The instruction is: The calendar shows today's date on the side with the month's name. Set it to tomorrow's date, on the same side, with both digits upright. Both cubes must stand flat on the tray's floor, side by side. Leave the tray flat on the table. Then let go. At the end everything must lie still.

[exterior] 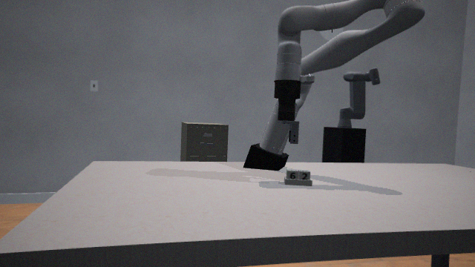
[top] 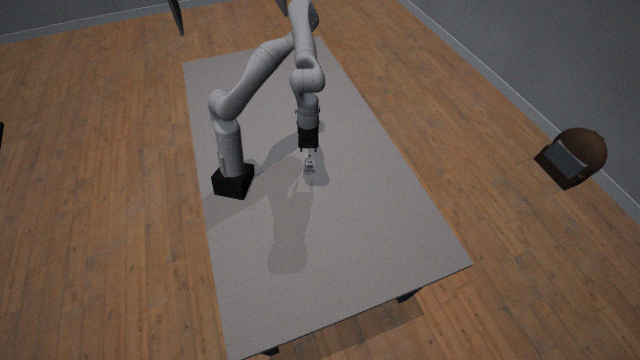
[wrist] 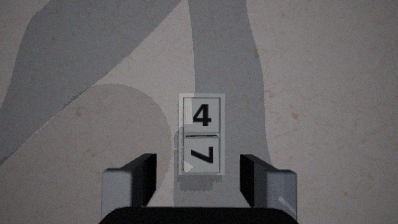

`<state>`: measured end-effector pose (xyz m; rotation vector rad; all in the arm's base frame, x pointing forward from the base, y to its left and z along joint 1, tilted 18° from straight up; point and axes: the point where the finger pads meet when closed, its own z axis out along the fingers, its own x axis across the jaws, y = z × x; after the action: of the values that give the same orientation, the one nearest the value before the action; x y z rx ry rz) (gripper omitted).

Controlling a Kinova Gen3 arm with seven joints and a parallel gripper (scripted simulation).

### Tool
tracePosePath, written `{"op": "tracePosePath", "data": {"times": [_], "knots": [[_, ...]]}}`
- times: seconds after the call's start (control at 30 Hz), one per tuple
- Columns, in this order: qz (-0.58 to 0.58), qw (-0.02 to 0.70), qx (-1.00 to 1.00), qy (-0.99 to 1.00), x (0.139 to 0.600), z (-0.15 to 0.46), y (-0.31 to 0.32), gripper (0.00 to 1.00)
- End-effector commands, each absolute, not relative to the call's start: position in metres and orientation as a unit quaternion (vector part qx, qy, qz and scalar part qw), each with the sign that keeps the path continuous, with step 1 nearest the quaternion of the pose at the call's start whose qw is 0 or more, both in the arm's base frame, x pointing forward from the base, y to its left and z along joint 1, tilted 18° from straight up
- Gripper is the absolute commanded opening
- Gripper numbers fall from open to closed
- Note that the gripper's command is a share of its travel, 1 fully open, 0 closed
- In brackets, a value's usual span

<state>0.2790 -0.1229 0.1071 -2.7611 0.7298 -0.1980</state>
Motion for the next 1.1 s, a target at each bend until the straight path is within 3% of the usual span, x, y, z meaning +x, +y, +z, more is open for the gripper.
{"op": "tracePosePath", "data": {"times": [0.0, 0.5, 1.07], "knots": [[-0.074, 0.139, -0.955, 0.25, 0.28, 0.117, -0.126, 1.0], [-0.074, 0.139, -0.955, 0.25, 0.27, 0.163, -0.137, 1.0], [-0.074, 0.139, -0.955, 0.25, 0.269, 0.166, -0.138, 1.0]]}}
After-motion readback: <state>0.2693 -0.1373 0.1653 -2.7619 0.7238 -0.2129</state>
